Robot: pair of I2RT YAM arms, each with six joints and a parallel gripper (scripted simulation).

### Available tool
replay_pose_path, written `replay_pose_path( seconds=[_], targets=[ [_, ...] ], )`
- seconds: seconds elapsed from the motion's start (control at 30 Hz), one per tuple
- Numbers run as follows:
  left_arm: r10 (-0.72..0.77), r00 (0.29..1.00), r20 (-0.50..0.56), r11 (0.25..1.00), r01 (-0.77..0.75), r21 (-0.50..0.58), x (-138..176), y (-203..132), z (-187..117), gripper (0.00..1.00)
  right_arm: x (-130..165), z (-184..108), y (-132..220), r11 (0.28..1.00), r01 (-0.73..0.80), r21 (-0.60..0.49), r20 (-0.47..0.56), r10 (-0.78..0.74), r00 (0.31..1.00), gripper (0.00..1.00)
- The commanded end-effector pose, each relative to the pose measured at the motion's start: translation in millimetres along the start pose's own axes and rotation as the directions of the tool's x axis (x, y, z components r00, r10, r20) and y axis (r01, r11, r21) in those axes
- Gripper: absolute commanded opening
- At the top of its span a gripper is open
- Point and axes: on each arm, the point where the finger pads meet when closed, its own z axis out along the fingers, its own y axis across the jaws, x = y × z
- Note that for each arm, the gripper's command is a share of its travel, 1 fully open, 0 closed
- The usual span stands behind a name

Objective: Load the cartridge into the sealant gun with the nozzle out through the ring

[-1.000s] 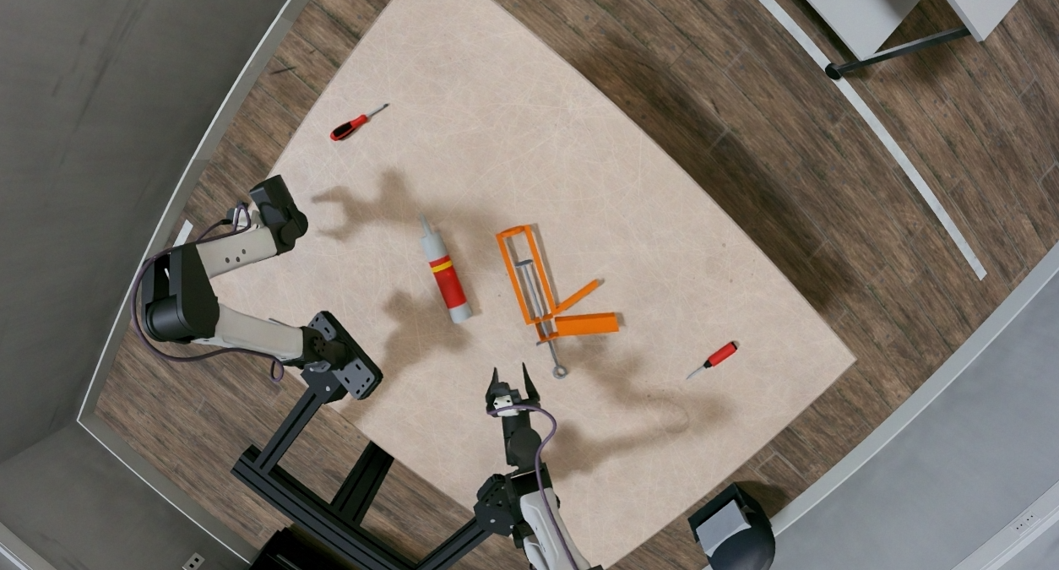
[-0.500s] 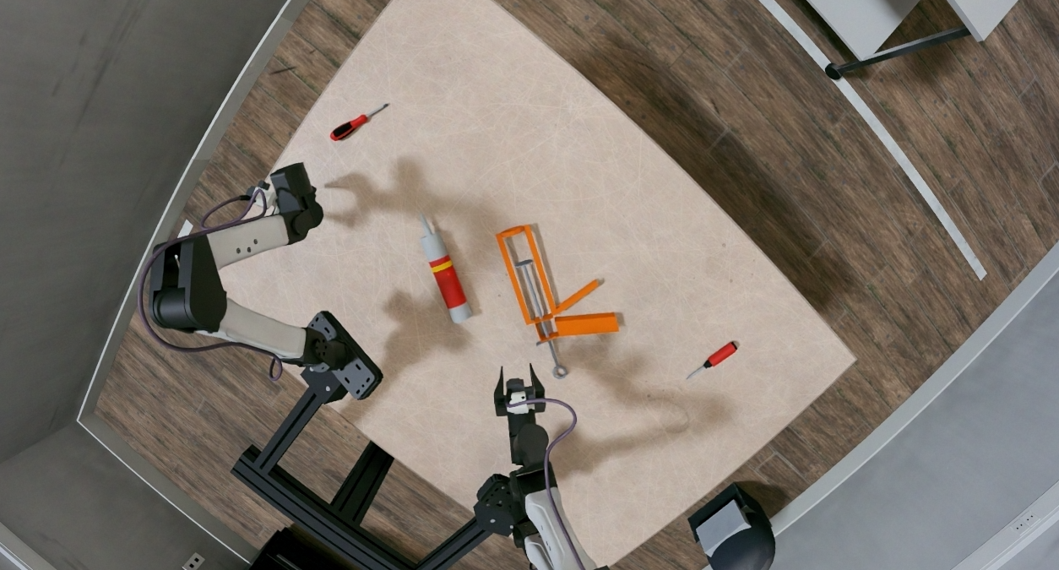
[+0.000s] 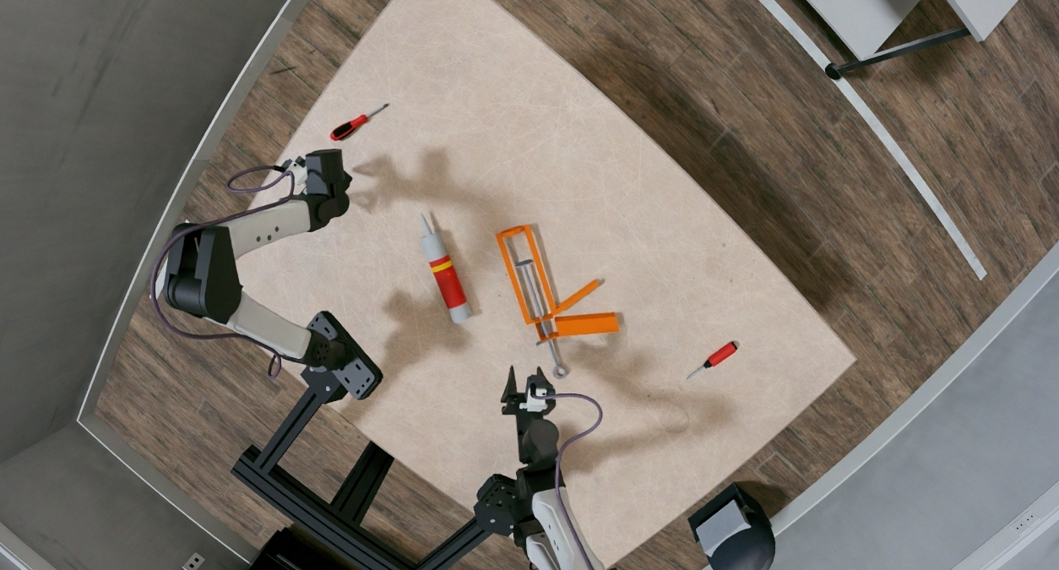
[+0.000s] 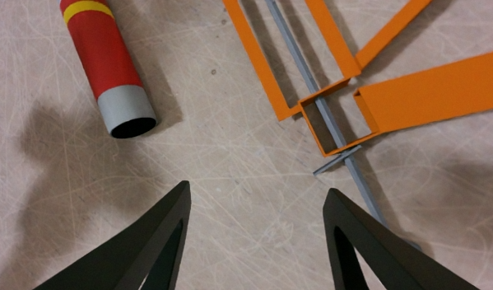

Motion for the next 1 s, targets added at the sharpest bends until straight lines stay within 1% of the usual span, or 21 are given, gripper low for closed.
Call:
replay_pose_path(
  seconds=[0.0,0.27,0.33,0.43,0.83,0.9,0.97],
  targets=[
    [0.101,0.994,-0.039,0.994,-0.099,0.054,15.4,-25.3,-12.6,0.92,-11.1,-1.5,-5.1,0.994,-0.107,0.001,0.007,0.107,0.994,0.62],
    [0.251,0.967,-0.052,0.957,-0.239,0.164,40.3,-69.8,-44.7,0.92,-4.2,-1.3,-18.6,0.963,-0.268,0.033,-0.028,0.269,0.963,0.62],
    [0.251,0.967,-0.052,0.957,-0.239,0.164,40.3,-69.8,-44.7,0.92,-4.2,-1.3,-18.6,0.963,-0.268,0.033,-0.028,0.269,0.963,0.62],
    [0.294,0.955,-0.046,0.940,-0.280,0.197,48.5,-83.0,-57.1,0.92,-2.9,-1.4,-22.5,0.947,-0.319,0.043,-0.034,0.320,0.947,0.62],
    [0.506,0.862,-0.016,0.813,-0.471,0.341,96.8,-131.8,-116.7,0.92,8.3,-2.8,-42.2,0.836,-0.537,0.109,-0.061,0.545,0.836,0.62],
    [0.506,0.862,-0.016,0.813,-0.471,0.341,96.8,-131.8,-116.7,0.92,8.3,-2.8,-42.2,0.836,-0.537,0.109,-0.061,0.545,0.836,0.62],
    [0.530,0.848,-0.005,0.793,-0.493,0.357,103.3,-137.2,-126.0,0.92,8.3,-3.1,-44.3,0.818,-0.564,0.115,-0.059,0.573,0.818,0.62]
  ],
)
